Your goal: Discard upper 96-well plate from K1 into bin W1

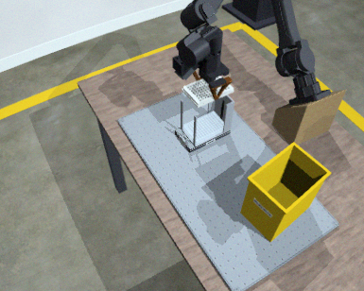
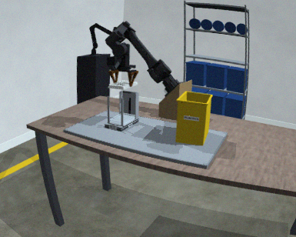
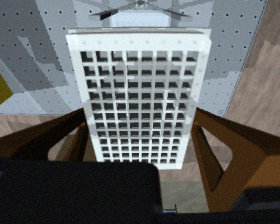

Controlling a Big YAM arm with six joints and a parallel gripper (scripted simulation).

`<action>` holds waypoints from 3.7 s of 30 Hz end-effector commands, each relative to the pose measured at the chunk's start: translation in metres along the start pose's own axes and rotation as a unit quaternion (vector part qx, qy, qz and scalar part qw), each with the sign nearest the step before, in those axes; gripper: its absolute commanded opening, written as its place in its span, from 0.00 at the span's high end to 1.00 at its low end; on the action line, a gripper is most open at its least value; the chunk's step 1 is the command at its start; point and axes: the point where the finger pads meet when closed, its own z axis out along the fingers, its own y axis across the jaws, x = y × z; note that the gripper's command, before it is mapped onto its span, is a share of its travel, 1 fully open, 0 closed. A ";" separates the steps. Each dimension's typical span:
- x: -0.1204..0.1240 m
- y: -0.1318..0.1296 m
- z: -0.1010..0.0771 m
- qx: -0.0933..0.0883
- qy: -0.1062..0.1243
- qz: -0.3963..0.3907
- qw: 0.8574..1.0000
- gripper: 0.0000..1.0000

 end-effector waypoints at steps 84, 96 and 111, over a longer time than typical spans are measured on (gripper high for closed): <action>-0.012 0.143 -0.051 -0.012 -0.026 -0.052 0.998 1.00; -0.014 0.178 -0.054 -0.016 -0.029 -0.049 0.998 1.00; -0.011 0.224 -0.054 -0.017 -0.027 -0.051 0.998 1.00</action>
